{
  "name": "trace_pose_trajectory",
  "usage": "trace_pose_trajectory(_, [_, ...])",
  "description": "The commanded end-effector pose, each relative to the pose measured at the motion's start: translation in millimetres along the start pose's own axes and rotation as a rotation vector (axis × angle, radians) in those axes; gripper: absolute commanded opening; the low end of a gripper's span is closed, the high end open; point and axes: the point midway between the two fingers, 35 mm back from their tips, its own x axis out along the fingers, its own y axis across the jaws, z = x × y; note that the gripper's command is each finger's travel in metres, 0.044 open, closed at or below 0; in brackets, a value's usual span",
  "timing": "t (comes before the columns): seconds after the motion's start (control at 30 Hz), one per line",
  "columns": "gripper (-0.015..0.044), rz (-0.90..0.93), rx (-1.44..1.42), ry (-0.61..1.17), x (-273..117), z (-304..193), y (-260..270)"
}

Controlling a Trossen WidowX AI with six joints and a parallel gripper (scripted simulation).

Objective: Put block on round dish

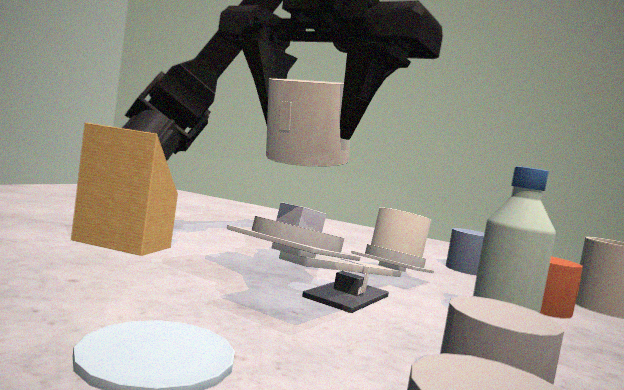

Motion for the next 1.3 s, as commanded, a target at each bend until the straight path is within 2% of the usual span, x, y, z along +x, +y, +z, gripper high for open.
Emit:
trace_pose_trajectory(0.0, [0.0, -0.008, -0.006, 0.007, -9.8, -1.4, 0.2])
trace_pose_trajectory(1.27, [0.0, 0.0, 0.0, 0.0, -4.8, 0.2, 0.9])
